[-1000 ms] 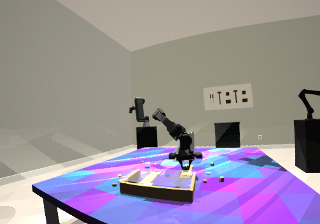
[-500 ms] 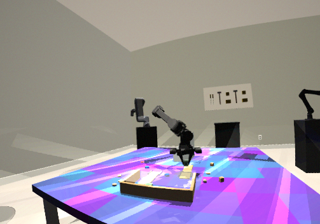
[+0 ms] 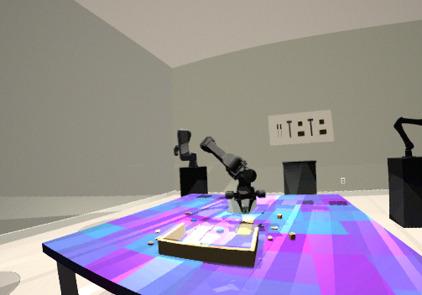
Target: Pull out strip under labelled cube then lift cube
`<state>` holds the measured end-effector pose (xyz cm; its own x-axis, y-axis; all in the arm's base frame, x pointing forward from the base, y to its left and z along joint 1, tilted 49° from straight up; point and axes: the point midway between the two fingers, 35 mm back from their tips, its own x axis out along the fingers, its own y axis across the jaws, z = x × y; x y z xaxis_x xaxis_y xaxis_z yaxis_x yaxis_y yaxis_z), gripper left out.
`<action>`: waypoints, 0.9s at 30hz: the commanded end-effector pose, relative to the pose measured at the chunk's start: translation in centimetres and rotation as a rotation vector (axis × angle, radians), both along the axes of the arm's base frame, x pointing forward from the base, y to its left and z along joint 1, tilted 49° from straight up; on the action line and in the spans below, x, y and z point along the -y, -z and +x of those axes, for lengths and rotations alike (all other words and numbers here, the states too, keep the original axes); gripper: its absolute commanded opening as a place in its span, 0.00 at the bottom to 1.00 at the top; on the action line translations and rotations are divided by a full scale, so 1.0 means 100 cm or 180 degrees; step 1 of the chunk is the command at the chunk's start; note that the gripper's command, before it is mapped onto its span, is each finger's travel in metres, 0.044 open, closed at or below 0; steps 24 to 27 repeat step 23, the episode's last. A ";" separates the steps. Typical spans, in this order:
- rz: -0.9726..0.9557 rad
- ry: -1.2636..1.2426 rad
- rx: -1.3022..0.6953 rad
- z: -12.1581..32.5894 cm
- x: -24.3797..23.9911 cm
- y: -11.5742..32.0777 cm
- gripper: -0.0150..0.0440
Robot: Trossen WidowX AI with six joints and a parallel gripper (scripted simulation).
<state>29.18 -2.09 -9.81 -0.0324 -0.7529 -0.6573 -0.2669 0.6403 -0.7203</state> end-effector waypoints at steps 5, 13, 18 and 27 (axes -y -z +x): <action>0.0028 -0.0024 0.0062 0.004 -0.020 -0.016 0.25; 0.0028 -0.0024 0.0062 0.004 -0.020 -0.016 0.25; 0.0028 -0.0024 0.0062 0.004 -0.020 -0.016 0.25; 0.0028 -0.0024 0.0062 0.004 -0.020 -0.016 0.25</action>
